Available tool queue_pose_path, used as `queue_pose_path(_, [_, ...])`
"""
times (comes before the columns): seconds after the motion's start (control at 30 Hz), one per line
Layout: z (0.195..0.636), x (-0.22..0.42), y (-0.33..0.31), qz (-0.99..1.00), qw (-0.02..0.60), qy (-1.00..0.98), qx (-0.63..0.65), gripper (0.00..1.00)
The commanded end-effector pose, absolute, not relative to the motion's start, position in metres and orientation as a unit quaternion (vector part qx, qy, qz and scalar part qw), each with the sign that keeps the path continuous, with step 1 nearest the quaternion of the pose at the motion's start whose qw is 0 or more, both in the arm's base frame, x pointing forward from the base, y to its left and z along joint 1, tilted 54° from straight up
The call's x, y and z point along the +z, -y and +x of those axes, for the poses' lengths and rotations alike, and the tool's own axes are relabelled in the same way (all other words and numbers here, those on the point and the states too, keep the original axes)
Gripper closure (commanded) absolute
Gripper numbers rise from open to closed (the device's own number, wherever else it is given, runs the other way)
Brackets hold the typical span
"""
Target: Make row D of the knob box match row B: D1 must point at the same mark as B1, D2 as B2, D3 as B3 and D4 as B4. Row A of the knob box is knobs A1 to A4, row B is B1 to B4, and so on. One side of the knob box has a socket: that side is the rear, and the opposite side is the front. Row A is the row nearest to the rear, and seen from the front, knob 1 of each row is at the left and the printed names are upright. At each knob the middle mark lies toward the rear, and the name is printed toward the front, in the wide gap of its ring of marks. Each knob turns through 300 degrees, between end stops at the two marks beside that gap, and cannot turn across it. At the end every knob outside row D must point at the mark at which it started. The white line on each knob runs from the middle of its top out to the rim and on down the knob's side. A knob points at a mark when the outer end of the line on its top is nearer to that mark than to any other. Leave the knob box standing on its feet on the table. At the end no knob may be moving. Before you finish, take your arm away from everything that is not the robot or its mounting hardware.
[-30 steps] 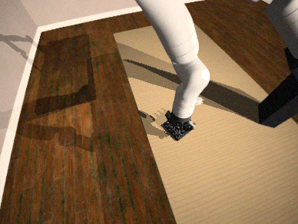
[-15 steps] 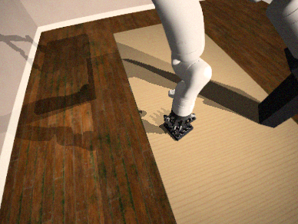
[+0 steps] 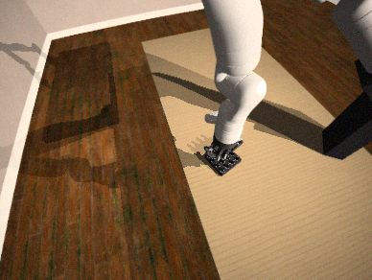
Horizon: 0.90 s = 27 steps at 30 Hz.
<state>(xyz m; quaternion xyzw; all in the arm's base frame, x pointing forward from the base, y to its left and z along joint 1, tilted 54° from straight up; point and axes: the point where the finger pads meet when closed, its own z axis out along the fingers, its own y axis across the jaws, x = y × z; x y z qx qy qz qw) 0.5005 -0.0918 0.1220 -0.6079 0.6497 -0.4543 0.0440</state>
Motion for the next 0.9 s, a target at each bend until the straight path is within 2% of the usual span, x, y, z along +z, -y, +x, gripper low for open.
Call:
queue_pose_path(0.0, [0.5004,0.1223,0.09,-0.613,0.041,-0.644,-0.455,0.81])
queue_pose_path(0.87, [0.5002,0.1228,0.0902,-0.617,0.037,-0.64,-0.456,0.81])
